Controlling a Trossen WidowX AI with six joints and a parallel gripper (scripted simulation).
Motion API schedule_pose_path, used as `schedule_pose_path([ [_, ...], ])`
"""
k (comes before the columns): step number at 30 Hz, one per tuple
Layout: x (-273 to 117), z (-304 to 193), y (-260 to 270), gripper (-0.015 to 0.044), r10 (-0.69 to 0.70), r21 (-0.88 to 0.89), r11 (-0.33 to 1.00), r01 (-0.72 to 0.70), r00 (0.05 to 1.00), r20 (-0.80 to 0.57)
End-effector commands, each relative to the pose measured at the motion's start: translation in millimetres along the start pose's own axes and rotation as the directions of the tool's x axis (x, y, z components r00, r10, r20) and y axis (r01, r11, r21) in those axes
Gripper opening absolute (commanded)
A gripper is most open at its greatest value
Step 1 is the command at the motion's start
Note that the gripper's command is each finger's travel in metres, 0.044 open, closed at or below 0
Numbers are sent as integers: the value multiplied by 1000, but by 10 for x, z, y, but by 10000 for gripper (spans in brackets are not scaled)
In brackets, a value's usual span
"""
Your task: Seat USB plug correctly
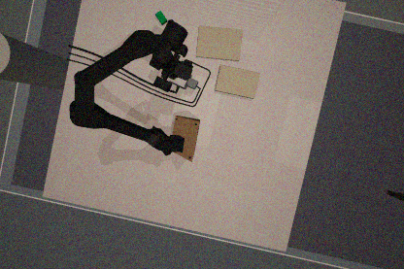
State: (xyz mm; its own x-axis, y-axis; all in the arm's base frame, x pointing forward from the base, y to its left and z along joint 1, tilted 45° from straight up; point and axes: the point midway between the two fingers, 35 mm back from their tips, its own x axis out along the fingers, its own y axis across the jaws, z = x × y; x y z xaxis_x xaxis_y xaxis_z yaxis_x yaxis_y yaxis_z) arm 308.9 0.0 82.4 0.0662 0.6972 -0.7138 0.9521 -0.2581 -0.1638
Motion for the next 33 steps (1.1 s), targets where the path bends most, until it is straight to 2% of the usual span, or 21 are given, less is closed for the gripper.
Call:
schedule_pose_path([
  [1,27,-15,-3,0,-4,-2,1000,4,1000,-4],
  [17,27,-15,-3,0,-4,-2,1000,4,1000,-4],
  [21,1,1,0,95,0,0,1000,0,1000,0],
  [33,1,1,0,95,0,0,1000,0,1000,0],
])
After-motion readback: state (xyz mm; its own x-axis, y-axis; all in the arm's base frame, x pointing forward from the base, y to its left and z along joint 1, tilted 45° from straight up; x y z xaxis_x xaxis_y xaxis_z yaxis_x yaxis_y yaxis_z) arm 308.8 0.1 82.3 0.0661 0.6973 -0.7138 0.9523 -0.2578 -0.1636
